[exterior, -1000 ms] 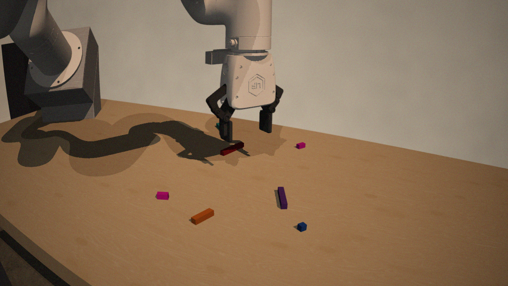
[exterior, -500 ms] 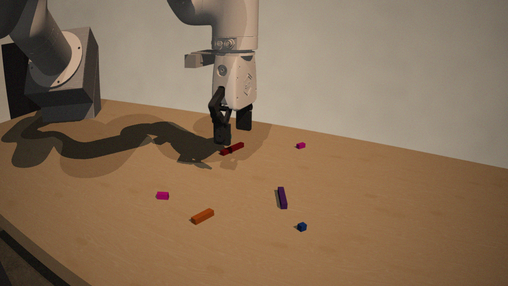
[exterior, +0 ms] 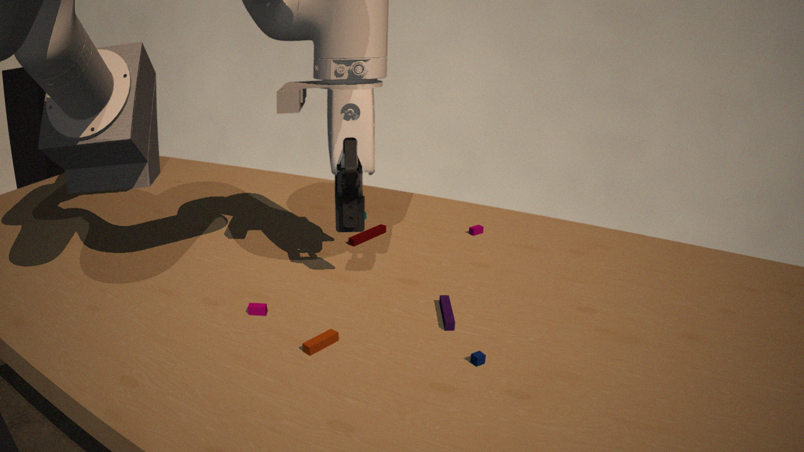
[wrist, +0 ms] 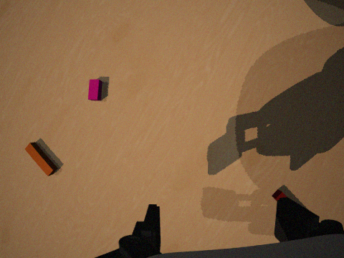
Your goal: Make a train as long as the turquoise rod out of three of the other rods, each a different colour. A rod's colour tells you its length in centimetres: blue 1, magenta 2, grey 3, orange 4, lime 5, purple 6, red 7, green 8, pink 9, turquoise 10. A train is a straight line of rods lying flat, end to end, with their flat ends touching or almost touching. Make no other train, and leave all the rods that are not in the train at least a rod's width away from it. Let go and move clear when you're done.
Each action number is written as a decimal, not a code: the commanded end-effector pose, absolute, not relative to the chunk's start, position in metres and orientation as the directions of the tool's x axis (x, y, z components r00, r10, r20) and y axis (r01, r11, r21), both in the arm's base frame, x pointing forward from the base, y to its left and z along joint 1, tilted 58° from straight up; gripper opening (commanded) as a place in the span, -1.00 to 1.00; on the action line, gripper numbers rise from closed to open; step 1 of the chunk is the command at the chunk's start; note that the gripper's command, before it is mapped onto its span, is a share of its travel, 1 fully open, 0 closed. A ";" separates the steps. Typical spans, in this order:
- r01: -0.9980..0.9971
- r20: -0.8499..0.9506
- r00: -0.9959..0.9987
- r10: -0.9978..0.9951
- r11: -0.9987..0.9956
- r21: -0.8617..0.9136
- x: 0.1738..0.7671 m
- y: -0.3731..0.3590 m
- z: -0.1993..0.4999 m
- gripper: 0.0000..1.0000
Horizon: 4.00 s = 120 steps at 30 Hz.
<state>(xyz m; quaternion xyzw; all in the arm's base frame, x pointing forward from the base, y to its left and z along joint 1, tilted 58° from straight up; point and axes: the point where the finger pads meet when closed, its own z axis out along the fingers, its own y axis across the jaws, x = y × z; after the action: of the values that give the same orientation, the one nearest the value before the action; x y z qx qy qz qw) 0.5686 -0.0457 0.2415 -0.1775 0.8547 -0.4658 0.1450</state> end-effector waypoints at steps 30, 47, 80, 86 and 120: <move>-0.353 0.097 -0.842 -0.531 0.406 -0.843 0.560 -0.050 0.242 1.00; -0.353 0.097 -0.842 -0.531 0.406 -0.843 0.560 -0.050 0.242 1.00; -0.353 0.097 -0.842 -0.531 0.406 -0.843 0.560 -0.050 0.242 1.00; -0.353 0.097 -0.842 -0.531 0.406 -0.843 0.560 -0.050 0.242 1.00; 0.260 -0.459 -0.876 -0.151 0.652 -0.712 0.564 -0.028 0.214 1.00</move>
<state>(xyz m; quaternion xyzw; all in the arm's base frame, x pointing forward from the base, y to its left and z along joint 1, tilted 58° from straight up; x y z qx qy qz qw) 0.5633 -0.0321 0.2185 -0.0234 0.8771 -0.4290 0.2148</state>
